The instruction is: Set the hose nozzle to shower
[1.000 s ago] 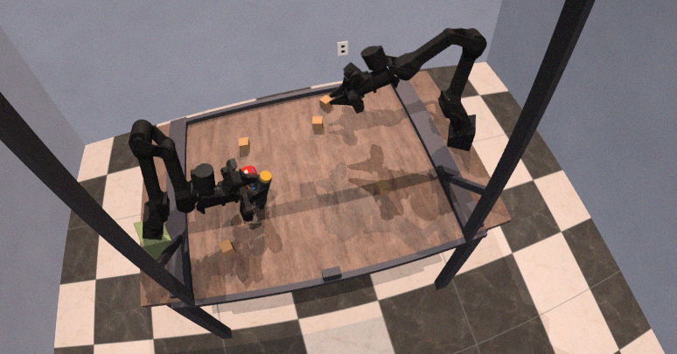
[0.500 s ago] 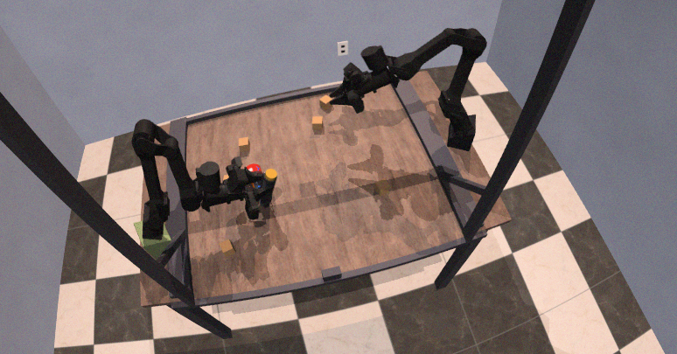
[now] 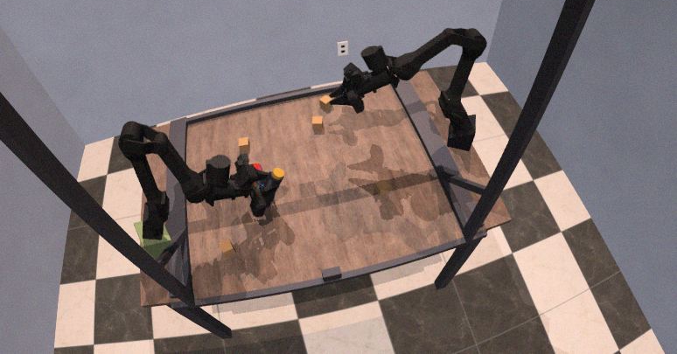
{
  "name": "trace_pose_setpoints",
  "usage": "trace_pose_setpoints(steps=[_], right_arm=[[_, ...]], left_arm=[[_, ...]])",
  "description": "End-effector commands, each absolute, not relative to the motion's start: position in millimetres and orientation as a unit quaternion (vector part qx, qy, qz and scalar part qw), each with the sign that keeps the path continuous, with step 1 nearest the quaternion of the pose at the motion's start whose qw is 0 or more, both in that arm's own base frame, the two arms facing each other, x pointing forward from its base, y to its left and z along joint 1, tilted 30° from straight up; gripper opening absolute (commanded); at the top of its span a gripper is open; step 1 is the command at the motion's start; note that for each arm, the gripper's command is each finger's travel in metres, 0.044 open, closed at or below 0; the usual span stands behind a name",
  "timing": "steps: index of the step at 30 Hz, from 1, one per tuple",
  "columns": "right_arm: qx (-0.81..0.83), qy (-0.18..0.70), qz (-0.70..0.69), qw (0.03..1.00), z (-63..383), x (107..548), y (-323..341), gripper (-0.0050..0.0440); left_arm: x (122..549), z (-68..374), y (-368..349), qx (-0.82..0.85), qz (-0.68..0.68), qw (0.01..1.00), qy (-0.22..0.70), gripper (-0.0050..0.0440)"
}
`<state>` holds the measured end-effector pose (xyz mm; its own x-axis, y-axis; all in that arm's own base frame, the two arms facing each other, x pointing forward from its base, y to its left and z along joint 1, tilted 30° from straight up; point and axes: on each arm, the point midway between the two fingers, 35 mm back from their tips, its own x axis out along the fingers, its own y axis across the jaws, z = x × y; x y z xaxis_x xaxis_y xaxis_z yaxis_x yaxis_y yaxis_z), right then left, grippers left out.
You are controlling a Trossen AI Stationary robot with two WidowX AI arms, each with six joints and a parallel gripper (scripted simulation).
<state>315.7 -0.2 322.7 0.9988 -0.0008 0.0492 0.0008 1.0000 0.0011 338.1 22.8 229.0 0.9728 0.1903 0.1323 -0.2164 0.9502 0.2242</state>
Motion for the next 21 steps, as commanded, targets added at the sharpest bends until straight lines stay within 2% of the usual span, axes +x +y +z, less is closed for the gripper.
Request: trace_pose_setpoints(steps=[1,9,16,21], right_arm=[[0.002,-0.034,-0.003,0.999,329.6,313.5,-0.8,0.0173],[0.002,-0.034,-0.003,0.999,329.6,313.5,-0.8,0.0173],[0.002,-0.034,-0.003,0.999,329.6,313.5,-0.8,0.0173],[0.002,-0.034,-0.003,0.999,329.6,313.5,-0.8,0.0173]], left_arm=[[342.4,237.5,22.5,0.108,0.104,0.988,-0.038,0.0170],[352.7,243.3,23.4,0.102,0.110,0.989,0.010,0.0170],[350.1,240.7,23.1,0.104,0.108,0.989,-0.001,0.0170],[360.0,246.4,24.8,0.099,0.114,0.988,0.039,0.0170]])
